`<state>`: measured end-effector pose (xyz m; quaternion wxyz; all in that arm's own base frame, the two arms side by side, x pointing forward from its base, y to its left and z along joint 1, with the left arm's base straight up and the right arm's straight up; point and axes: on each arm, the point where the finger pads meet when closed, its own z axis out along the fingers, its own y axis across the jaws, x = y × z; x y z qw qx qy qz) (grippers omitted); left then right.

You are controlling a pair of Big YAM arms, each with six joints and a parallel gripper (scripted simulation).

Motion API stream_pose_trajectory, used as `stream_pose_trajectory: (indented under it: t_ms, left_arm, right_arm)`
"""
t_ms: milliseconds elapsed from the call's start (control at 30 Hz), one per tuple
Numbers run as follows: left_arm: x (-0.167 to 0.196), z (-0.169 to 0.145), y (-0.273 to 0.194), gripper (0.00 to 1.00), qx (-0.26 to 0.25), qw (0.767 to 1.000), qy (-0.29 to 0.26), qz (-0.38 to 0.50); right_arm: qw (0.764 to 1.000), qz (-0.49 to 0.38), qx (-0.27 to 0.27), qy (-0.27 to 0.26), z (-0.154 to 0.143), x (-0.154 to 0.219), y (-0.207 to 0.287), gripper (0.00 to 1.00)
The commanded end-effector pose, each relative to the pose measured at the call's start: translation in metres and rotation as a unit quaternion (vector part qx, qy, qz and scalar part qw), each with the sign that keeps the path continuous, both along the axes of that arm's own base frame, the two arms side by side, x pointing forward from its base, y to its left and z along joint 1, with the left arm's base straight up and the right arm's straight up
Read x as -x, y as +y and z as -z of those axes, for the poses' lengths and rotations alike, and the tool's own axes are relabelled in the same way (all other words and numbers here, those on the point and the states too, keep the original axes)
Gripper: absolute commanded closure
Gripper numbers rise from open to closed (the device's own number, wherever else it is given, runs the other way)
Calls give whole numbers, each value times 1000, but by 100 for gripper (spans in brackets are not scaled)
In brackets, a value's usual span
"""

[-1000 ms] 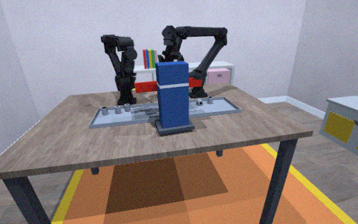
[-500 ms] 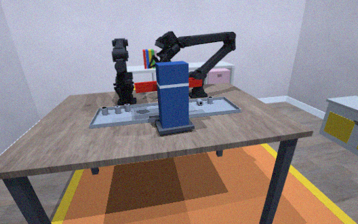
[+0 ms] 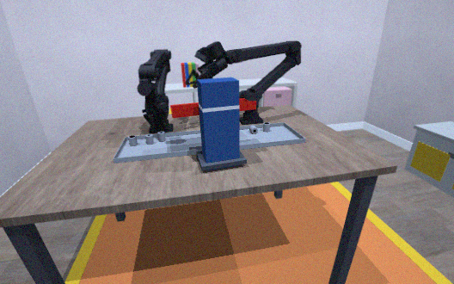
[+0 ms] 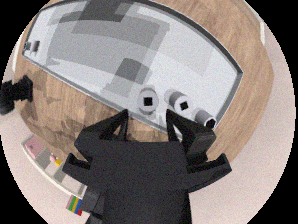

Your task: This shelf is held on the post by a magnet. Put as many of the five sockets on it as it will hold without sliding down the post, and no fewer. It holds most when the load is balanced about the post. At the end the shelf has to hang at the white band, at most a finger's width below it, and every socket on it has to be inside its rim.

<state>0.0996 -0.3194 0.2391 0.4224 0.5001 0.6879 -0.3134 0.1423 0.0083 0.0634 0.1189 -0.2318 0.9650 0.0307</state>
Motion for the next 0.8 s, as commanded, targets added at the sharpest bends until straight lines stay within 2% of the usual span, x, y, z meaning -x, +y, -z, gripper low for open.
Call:
stream_pose_trajectory:
  t_ms: [0, 167, 367, 467, 533, 567, 667, 767]
  left_arm:
    - [-3, -27, -9, 0, 30, 999, -14, 2]
    - [-3, -27, -9, 0, 30, 999, -14, 2]
    - [-3, -27, -9, 0, 30, 999, -14, 2]
    - [-3, -27, -9, 0, 30, 999, -14, 2]
    - [-3, -27, -9, 0, 30, 999, -14, 2]
    - [-3, -27, -9, 0, 30, 999, -14, 2]
    - [-3, -27, -9, 0, 30, 999, -14, 2]
    - [-3, -27, -9, 0, 30, 999, -14, 2]
  right_arm:
    - [1000, -17, 0, -23, -13, -14, -1, 44]
    - [999, -18, 0, -31, -23, -24, 0, 44]
    - [1000, -17, -2, -2, 30, -13, 7, 44]
    - [1000, -17, -2, -7, 24, -16, 5, 46]
    - [1000, -17, -1, -22, 12, -31, 4, 49]
    - [999, -18, -1, -29, 6, -39, 5, 47]
    - [999, -17, -1, -28, 8, -41, 6, 48]
    - [1000, -17, -1, -14, 20, -23, 6, 54]
